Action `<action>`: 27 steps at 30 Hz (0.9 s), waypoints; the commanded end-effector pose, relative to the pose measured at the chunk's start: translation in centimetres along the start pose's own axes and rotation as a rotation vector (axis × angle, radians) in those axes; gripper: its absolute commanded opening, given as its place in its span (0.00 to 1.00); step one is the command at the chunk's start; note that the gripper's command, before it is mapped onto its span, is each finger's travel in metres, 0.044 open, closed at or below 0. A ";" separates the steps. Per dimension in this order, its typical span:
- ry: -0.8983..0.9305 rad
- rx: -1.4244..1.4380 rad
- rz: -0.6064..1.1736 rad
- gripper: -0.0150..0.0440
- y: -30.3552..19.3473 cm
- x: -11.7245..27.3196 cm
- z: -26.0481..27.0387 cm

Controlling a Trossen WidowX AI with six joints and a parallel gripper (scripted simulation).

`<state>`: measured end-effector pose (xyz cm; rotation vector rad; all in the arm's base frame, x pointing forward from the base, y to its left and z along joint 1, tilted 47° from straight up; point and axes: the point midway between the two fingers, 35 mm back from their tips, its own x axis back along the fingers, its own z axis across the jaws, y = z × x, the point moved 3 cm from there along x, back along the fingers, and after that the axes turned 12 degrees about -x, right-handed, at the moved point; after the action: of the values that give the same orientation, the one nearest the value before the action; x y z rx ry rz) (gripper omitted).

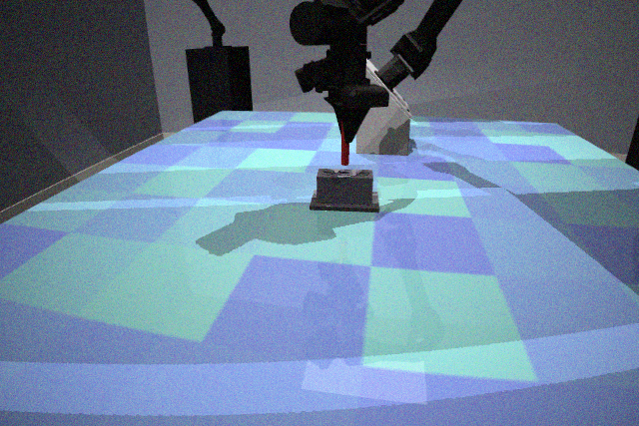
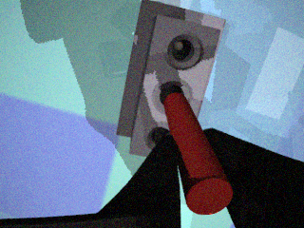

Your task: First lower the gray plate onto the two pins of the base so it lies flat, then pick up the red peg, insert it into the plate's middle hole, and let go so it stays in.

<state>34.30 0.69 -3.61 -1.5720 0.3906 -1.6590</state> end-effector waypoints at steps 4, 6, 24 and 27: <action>-0.002 0.003 -0.001 0.25 0.1 -0.1 0.0; -0.002 0.003 -0.001 0.25 0.1 -0.2 0.0; -0.004 0.010 -0.005 0.25 -0.1 -1.7 0.1; -0.003 0.013 -0.007 0.25 -0.1 -1.6 0.2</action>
<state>34.25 1.99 -4.71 -1.5692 0.3738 -1.6606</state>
